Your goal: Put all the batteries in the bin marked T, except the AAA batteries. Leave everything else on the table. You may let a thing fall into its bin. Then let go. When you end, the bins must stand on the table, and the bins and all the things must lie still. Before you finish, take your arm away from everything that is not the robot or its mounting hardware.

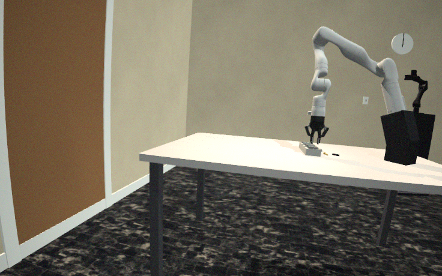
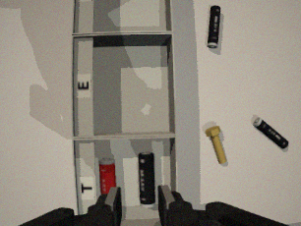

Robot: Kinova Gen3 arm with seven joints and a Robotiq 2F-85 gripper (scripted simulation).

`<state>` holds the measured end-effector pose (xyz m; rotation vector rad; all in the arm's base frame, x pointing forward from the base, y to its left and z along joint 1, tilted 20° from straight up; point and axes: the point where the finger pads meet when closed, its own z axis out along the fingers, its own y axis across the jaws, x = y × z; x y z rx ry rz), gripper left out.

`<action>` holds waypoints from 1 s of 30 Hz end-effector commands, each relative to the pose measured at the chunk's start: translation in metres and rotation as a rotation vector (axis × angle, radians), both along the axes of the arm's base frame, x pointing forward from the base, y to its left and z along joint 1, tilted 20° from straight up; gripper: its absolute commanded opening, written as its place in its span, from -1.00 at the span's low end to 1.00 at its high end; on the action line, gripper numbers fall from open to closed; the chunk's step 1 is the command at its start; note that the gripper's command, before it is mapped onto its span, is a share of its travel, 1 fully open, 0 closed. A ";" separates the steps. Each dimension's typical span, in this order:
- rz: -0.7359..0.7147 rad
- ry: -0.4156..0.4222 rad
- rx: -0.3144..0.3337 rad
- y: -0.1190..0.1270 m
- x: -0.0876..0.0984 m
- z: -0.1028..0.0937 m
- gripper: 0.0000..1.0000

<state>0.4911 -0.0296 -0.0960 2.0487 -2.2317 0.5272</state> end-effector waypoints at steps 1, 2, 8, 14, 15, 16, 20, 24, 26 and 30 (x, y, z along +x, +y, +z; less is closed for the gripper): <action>0.000 -0.005 0.001 0.000 0.002 0.003 -0.43; 0.000 -0.005 0.001 0.000 0.002 0.003 -0.43; 0.000 -0.005 0.001 0.004 0.000 0.014 1.00; 0.000 -0.005 0.001 0.011 -0.004 0.037 1.00; 0.000 -0.005 0.001 0.012 -0.005 0.040 1.00; 0.000 -0.005 0.001 0.013 -0.006 0.044 1.00; 0.000 -0.005 0.001 0.015 -0.007 0.052 1.00; 0.000 -0.005 0.001 0.020 -0.010 0.067 1.00; 0.000 -0.005 0.001 0.022 -0.011 0.074 1.00; 0.000 -0.005 0.001 0.027 -0.014 0.089 1.00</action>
